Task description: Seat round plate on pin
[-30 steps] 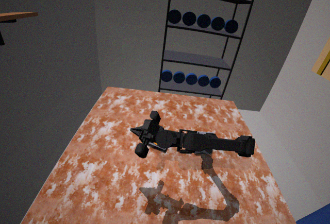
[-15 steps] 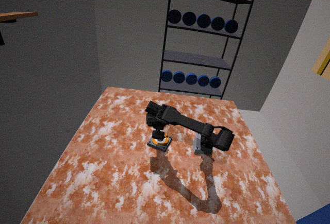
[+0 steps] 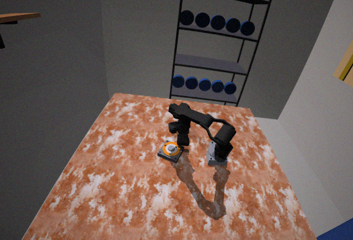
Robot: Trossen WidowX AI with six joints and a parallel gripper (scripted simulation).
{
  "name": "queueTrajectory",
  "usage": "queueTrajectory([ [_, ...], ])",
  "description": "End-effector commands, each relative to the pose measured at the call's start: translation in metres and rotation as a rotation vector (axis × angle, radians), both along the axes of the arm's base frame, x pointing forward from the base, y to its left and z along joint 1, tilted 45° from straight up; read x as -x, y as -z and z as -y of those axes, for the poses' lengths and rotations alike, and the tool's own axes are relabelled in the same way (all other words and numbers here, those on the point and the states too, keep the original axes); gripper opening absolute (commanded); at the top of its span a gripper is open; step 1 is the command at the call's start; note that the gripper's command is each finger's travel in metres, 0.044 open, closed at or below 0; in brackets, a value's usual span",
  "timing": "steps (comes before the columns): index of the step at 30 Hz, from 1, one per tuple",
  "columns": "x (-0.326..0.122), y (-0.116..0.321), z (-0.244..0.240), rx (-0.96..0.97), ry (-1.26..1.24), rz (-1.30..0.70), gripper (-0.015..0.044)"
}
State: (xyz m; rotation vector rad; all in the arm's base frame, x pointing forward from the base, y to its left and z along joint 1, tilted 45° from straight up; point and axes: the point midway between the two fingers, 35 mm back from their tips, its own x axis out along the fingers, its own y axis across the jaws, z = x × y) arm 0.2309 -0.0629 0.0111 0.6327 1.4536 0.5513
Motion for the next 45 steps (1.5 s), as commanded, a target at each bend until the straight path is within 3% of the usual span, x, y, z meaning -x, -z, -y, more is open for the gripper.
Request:
queueTrajectory([
  [1, 0.0, 0.005, -0.005, -0.017, 0.001, 0.002, 0.0],
  [10, -0.002, 0.035, -0.033, -0.019, 0.001, 0.003, 0.0],
  [45, -0.015, 0.057, -0.009, -0.017, 0.001, 0.004, 0.0],
])
